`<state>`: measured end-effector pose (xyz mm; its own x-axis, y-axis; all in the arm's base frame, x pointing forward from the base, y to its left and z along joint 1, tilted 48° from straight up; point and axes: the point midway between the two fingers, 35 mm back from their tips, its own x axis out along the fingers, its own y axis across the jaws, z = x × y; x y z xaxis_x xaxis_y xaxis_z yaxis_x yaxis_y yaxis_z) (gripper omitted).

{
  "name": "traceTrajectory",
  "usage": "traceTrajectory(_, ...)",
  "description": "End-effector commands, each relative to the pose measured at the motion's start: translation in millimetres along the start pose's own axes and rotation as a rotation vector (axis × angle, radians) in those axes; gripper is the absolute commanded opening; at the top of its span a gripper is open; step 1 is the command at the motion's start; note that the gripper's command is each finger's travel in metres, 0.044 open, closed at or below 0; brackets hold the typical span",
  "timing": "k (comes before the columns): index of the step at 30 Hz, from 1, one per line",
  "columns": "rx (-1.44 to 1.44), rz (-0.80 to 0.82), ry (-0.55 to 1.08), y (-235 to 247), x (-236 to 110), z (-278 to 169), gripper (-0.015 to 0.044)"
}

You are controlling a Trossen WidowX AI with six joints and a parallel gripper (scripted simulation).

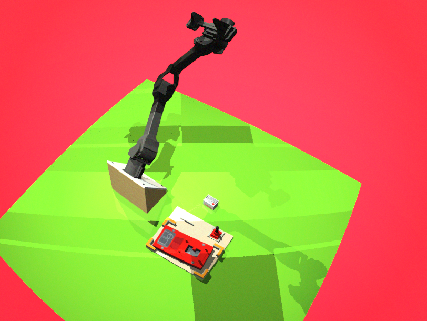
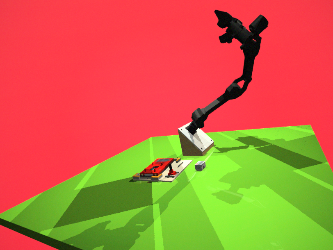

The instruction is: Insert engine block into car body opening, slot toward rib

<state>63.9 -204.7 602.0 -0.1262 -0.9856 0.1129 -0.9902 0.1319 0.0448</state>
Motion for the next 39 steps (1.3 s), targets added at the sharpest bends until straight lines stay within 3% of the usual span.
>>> traceTrajectory(1,-0.107,-0.056,-0.007,-19.4,3.0,6.9,0.0440)
traceTrajectory(19,-0.615,-0.382,0.017,-113.3,0.9,52.7,0.0440)
traceTrajectory(39,-1.160,-0.780,0.133,-203.6,-30.2,128.7,0.0440)
